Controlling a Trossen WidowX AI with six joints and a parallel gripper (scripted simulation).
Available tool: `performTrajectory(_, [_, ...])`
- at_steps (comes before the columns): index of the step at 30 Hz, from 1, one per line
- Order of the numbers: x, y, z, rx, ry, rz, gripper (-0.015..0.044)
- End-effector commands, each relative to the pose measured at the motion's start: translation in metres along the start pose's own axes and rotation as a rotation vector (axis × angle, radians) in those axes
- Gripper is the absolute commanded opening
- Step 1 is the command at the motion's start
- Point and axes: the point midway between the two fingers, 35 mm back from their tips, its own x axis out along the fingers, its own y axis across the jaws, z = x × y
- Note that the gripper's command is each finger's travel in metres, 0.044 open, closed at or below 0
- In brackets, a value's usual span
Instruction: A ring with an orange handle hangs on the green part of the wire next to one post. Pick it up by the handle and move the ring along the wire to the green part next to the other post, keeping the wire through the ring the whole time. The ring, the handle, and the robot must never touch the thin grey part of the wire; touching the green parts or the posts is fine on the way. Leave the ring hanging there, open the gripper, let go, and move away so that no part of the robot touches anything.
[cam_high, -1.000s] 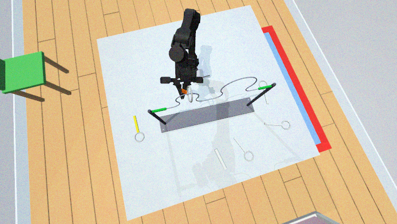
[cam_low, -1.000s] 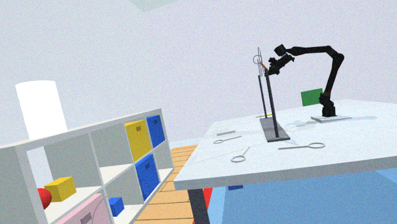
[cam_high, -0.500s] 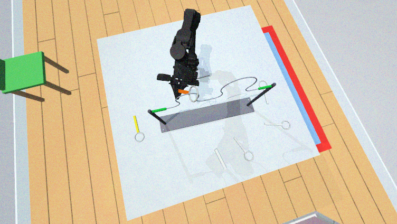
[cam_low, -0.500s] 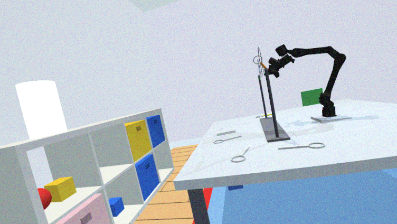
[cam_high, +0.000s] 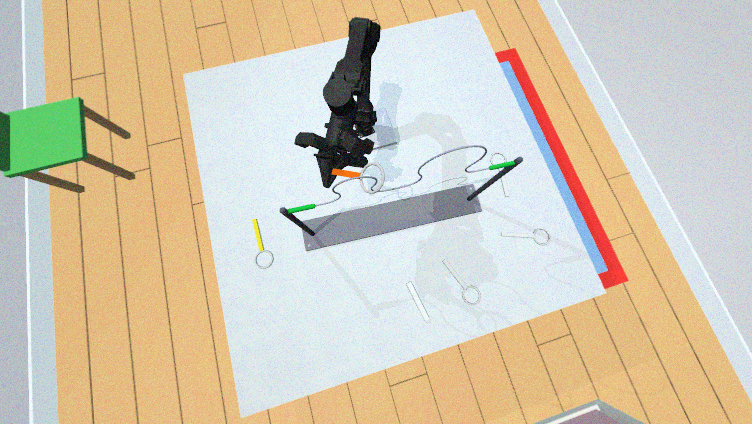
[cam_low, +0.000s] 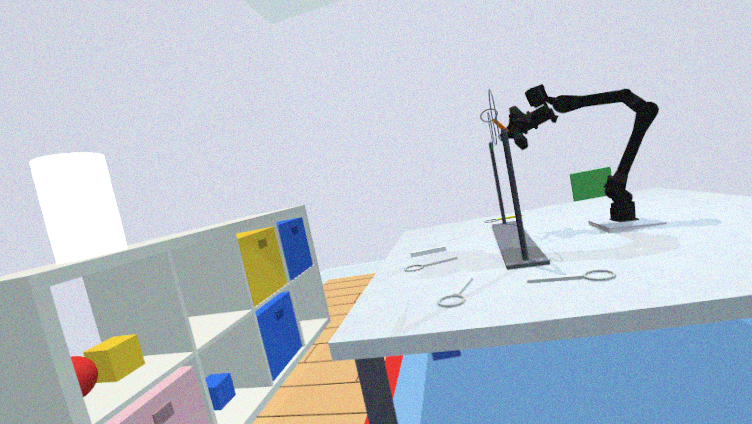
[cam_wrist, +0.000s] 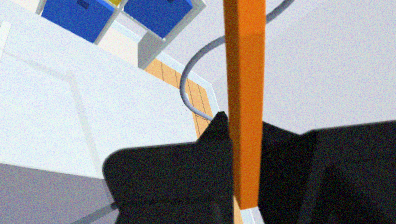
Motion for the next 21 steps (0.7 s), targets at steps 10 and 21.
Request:
performTrajectory(10, [-0.001,-0.018,0.001,-0.228,-0.023,-0.142,-0.015])
performTrajectory(21, [-0.002,-0.033,0.006,-0.427,-0.046,-0.26,-0.015])
